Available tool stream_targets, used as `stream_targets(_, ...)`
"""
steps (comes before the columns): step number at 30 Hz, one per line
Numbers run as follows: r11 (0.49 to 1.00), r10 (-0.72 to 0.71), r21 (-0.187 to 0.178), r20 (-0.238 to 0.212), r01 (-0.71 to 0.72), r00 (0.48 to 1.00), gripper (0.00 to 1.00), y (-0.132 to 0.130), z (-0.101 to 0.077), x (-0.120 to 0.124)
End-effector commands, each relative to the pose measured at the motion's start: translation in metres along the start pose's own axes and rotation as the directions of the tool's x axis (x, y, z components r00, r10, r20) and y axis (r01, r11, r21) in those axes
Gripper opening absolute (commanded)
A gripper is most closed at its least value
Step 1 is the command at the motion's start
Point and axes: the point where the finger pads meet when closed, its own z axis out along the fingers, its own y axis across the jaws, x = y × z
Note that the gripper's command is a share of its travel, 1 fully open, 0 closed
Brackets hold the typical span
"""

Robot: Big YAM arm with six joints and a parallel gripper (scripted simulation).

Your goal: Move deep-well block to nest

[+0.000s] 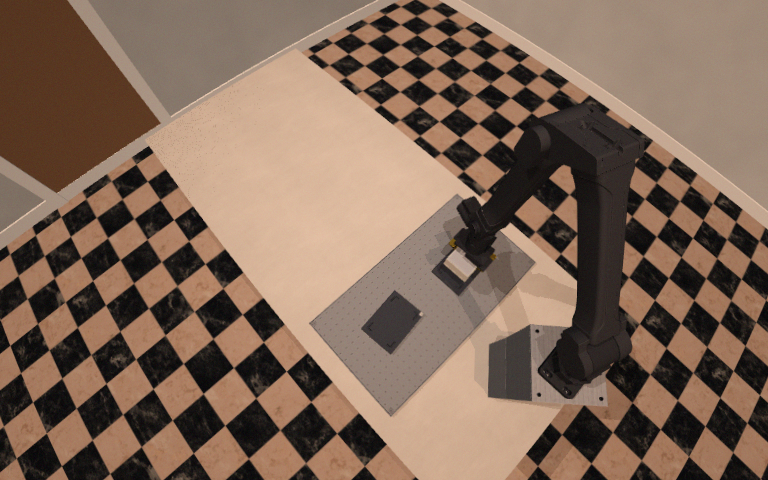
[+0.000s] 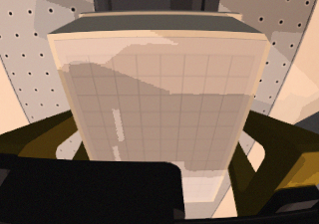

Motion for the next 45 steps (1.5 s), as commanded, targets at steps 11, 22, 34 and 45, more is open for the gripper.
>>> stream_targets(11, 0.999, 0.006, -0.042, 0.023, -0.005, 1.000, 0.00, 0.012, -0.016, -0.013)
stream_targets(22, 0.997, -0.069, -0.044, 0.025, 0.070, 0.997, 0.00, 0.018, -0.014, 0.023)
stream_targets(34, 0.997, -0.069, -0.044, 0.020, 0.069, 0.997, 0.00, 0.022, -0.014, 0.057)
stream_targets(45, 0.997, -0.068, -0.041, 0.017, 0.069, 0.998, 0.00, 0.025, -0.014, 0.088)
